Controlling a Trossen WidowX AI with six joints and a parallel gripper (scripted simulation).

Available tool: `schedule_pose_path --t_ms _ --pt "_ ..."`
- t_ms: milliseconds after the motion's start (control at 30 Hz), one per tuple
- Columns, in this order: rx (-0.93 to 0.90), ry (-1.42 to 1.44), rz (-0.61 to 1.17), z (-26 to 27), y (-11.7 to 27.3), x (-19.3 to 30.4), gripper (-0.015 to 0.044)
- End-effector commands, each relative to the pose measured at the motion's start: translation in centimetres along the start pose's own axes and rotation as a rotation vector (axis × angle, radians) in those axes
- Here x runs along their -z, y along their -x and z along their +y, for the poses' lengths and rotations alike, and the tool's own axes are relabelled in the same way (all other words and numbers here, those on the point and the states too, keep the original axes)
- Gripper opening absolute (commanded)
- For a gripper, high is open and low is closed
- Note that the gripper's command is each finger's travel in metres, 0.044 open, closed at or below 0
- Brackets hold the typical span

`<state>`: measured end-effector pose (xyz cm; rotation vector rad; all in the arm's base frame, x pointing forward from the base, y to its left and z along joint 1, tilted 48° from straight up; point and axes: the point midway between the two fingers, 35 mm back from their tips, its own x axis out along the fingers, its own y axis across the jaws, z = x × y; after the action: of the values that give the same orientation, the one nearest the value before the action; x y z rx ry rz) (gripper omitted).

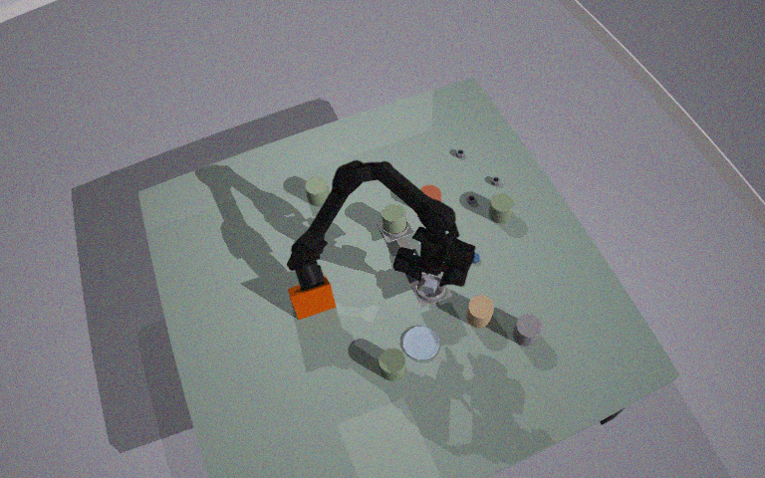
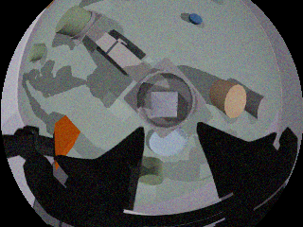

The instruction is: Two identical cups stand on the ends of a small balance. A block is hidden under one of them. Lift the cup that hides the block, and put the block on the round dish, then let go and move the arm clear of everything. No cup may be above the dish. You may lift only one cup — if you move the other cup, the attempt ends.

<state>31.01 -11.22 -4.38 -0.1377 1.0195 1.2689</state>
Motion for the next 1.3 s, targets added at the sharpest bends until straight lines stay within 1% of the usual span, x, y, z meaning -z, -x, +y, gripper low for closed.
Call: schedule_pose_path --t_ms 0,200,300,1233,1267 --pt "0.0 -0.06 -0.012 0.2 0.3 -1.2 0.026" --pt "0.0 -0.06 -0.012 0.2 0.1 -1.2 0.026" --pt "0.0 -0.06 -0.013 0.2 -1.1 -1.3 0.026" --pt "-0.001 -0.059 -0.014 0.2 -4.9 -1.3 0.026" --pt "-0.001 -0.059 -0.014 0.2 -4.9 -1.3 0.0234"
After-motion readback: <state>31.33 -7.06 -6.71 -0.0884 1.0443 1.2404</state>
